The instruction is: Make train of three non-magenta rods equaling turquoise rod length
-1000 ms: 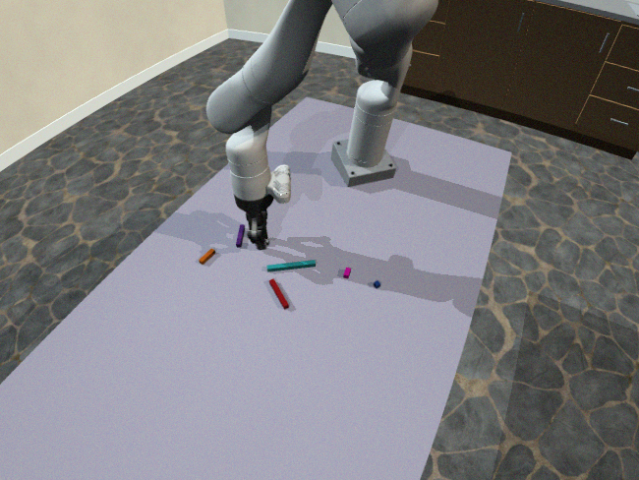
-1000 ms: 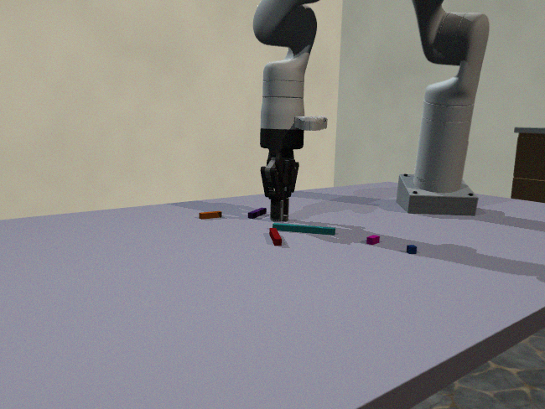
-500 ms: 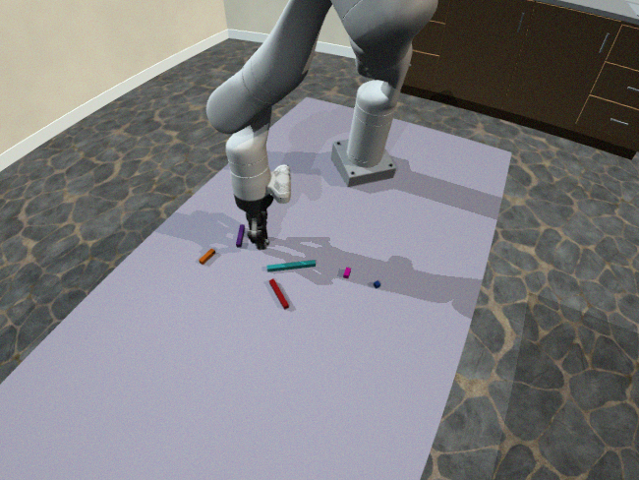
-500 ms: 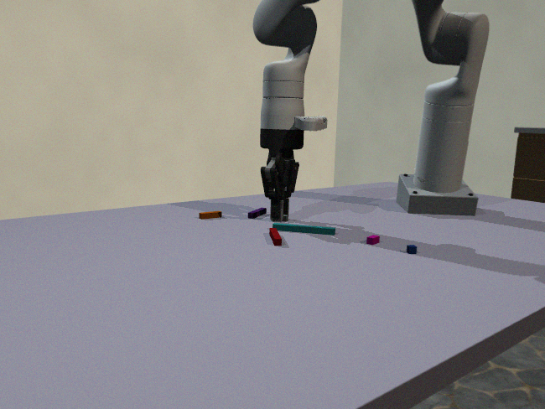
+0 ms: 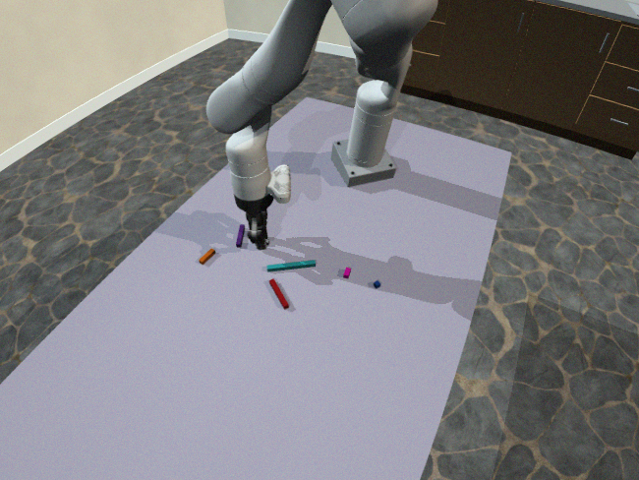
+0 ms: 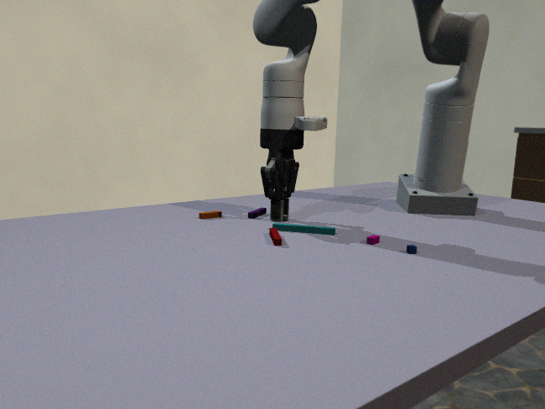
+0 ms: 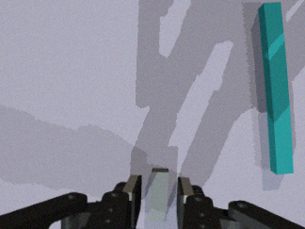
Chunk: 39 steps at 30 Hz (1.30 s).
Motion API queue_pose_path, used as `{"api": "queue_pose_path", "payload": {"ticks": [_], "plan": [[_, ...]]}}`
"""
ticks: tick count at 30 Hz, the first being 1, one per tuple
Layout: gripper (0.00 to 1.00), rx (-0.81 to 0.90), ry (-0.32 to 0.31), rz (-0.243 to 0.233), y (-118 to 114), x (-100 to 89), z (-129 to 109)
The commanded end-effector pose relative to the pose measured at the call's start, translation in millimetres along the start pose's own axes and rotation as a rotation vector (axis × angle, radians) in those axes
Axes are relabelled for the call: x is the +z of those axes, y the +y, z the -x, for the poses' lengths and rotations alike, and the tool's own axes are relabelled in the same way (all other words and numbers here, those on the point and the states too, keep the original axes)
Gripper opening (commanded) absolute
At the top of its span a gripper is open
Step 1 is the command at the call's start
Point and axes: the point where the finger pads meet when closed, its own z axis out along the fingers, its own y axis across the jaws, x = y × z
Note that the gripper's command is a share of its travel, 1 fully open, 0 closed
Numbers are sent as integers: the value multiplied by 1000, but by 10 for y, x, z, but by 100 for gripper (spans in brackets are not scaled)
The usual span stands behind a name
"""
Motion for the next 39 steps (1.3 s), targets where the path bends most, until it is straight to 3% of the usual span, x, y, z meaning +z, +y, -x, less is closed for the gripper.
{"api": "queue_pose_path", "payload": {"ticks": [1, 4, 5, 39], "plan": [[24, 0, -1, 1, 3, -4, 3], [24, 0, -1, 1, 3, -4, 3], [5, 0, -1, 1, 3, -4, 3], [5, 0, -1, 1, 3, -4, 3]]}}
